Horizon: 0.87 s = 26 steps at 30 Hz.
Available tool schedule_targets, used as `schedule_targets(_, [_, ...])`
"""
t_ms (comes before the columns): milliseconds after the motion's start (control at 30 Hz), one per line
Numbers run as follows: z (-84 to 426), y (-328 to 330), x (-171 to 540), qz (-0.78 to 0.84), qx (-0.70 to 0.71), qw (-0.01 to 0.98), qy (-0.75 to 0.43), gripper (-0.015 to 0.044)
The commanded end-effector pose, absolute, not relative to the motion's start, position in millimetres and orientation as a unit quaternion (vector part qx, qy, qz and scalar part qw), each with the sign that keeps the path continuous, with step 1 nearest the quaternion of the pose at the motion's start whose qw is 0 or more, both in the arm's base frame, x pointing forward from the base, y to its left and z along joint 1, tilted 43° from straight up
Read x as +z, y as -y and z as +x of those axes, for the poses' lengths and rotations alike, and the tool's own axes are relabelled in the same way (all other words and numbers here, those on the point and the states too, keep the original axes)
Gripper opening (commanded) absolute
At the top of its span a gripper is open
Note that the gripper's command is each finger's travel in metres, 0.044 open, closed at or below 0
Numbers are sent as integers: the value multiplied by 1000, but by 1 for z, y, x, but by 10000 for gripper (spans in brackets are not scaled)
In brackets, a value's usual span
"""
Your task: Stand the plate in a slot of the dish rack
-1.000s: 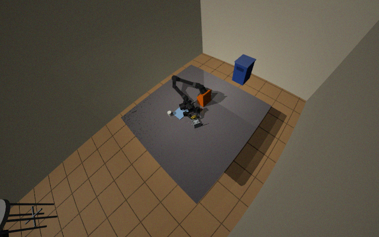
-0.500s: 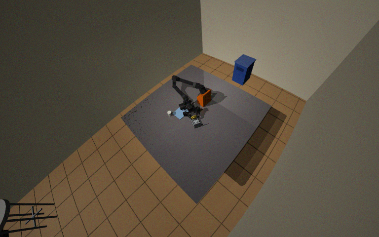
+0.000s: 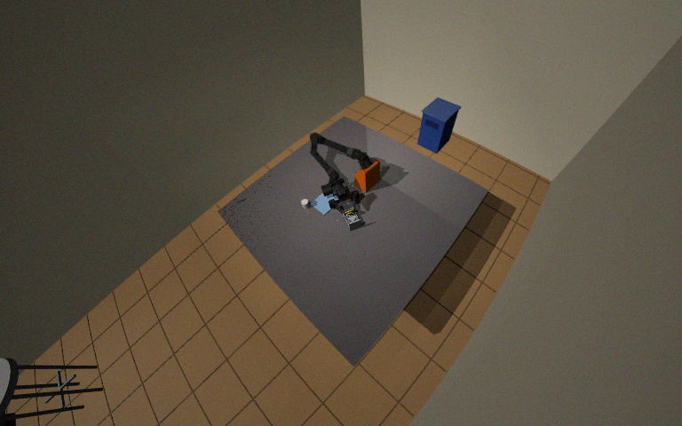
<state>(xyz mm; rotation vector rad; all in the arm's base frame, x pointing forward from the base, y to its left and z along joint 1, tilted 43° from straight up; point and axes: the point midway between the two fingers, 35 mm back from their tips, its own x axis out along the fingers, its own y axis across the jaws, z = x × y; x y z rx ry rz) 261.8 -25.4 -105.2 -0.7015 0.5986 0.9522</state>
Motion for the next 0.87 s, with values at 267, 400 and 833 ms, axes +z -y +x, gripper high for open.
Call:
schedule_targets(267, [279, -45, -25, -328, 444, 790, -266, 400])
schedule_targets(400, [279, -46, -27, -315, 440, 790, -287, 400])
schedule_targets(833, [275, -50, -34, -217, 374, 770, -470, 400])
